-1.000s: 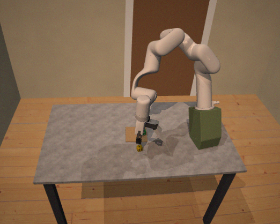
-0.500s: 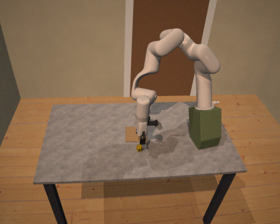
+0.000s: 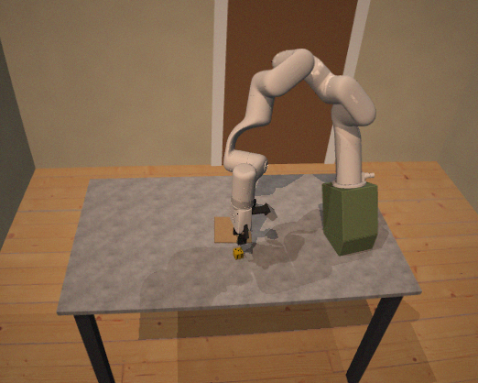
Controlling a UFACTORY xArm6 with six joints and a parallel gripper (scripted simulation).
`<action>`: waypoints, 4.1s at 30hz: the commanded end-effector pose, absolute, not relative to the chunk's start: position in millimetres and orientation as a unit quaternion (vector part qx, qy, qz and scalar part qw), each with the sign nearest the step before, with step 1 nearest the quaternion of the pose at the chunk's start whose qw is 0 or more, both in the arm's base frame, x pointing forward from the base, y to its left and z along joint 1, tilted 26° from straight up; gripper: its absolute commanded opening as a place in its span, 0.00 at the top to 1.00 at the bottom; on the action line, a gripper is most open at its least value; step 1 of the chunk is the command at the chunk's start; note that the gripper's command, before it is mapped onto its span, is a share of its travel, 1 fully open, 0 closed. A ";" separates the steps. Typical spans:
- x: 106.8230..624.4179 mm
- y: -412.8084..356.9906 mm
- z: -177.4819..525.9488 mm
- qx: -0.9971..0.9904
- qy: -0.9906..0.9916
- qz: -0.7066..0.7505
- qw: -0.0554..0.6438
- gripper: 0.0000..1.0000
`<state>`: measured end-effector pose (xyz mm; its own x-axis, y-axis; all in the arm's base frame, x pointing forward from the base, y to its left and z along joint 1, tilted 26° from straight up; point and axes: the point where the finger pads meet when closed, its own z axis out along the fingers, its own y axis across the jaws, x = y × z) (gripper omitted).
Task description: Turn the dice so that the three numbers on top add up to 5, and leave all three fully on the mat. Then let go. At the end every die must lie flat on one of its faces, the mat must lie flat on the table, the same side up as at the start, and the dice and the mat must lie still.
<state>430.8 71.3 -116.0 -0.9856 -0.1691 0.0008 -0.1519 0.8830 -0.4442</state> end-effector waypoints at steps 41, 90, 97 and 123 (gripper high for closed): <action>432.7 70.3 -118.9 -0.083 0.970 -0.227 0.020 0.53; 437.3 49.8 -160.7 -0.083 0.970 -0.227 0.020 0.53; 437.3 49.7 -160.8 -0.083 0.970 -0.227 0.020 0.53; 437.3 49.7 -160.8 -0.083 0.970 -0.227 0.020 0.53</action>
